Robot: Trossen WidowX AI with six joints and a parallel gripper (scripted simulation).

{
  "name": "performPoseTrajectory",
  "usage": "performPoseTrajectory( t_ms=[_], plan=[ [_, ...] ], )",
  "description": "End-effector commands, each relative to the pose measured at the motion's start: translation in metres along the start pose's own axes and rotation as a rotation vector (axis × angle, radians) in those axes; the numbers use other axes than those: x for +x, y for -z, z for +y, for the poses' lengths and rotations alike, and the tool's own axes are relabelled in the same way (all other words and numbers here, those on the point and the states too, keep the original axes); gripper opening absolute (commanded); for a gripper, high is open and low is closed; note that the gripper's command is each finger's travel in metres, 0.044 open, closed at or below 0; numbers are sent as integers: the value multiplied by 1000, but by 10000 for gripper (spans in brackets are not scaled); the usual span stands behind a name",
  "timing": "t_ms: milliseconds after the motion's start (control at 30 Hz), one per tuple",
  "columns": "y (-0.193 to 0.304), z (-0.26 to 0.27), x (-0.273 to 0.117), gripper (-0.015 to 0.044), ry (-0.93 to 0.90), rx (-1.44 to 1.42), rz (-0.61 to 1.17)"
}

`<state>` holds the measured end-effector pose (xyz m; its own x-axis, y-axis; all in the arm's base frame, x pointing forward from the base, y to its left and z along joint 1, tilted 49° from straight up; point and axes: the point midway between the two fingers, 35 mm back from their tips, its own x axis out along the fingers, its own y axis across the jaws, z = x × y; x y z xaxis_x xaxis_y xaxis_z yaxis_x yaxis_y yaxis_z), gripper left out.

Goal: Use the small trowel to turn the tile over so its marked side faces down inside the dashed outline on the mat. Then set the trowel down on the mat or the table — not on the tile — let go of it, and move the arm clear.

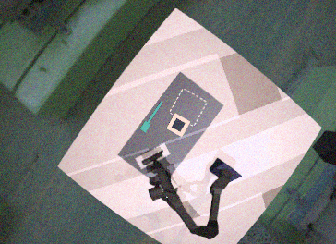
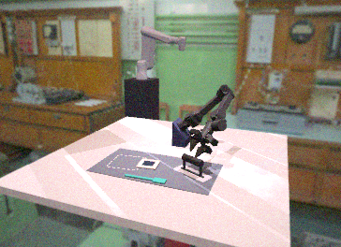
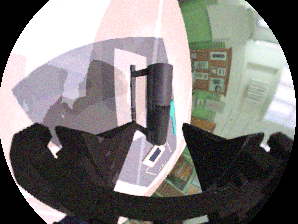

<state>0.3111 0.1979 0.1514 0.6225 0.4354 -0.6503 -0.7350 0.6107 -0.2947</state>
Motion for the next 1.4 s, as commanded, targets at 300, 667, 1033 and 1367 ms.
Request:
performPoseTrajectory(
  t_ms=[300, 667, 1033, 1367],
  plan=[
    [1, 0, 19, 300, 6, 7, 5],
    [1, 0, 36, 300, 5, 6, 7],
    [3, 1, 54, 300, 4, 5, 10],
    [3, 1, 61, 195, 4, 4, 11]
  ],
)
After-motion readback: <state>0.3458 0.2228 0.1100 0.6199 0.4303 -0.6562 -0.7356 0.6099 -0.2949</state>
